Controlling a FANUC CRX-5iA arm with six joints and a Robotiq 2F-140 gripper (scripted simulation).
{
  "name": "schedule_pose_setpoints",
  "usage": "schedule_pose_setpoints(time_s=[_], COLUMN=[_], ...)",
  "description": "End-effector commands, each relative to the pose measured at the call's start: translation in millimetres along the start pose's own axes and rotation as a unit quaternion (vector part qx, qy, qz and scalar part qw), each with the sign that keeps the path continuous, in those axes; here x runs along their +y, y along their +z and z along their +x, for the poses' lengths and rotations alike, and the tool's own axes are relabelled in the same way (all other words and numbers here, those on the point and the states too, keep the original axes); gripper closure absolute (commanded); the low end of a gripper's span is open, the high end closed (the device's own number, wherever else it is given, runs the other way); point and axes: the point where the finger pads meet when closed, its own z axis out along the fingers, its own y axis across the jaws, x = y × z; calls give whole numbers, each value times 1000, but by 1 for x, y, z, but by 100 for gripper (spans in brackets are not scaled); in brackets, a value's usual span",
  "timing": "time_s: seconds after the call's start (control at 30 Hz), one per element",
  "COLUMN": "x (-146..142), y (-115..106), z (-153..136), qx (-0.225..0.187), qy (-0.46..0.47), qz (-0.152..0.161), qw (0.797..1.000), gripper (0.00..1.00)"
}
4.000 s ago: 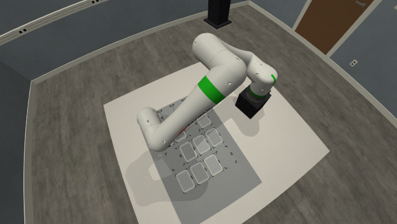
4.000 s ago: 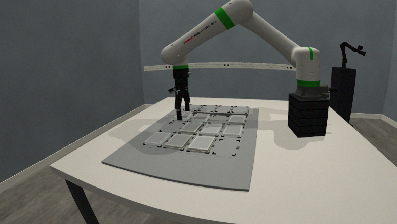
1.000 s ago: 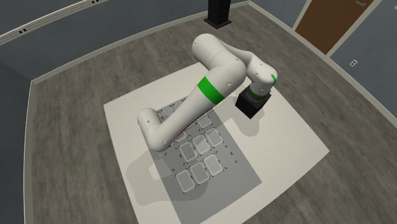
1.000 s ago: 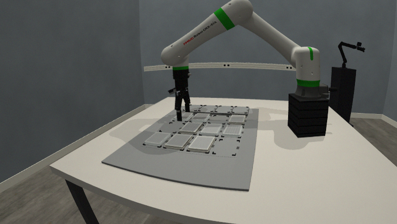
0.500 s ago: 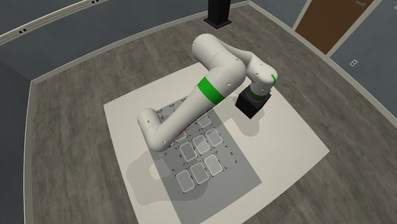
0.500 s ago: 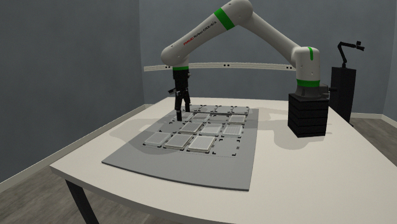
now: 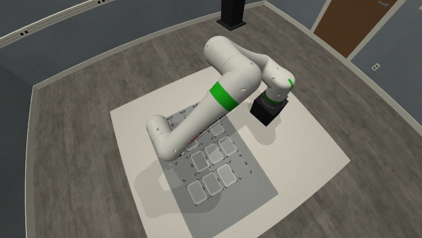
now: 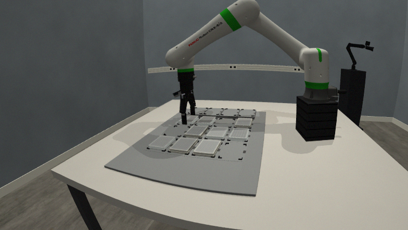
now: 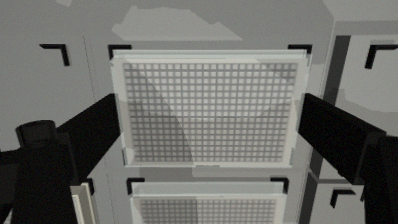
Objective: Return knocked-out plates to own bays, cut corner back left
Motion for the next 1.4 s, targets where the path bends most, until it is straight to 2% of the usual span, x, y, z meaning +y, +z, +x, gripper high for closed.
schedule_pose_setpoints(time_s=[0.0, 1.1, 1.13, 1.37], x=[0, 0, 0, 0], y=[-1, 0, 0, 0], z=[1, 1, 1, 1], qx=[1, 1, 1, 1], qy=[0, 0, 0, 0], qz=[0, 0, 0, 0], qw=[1000, 1000, 1000, 1000], gripper=[11, 11, 0, 0])
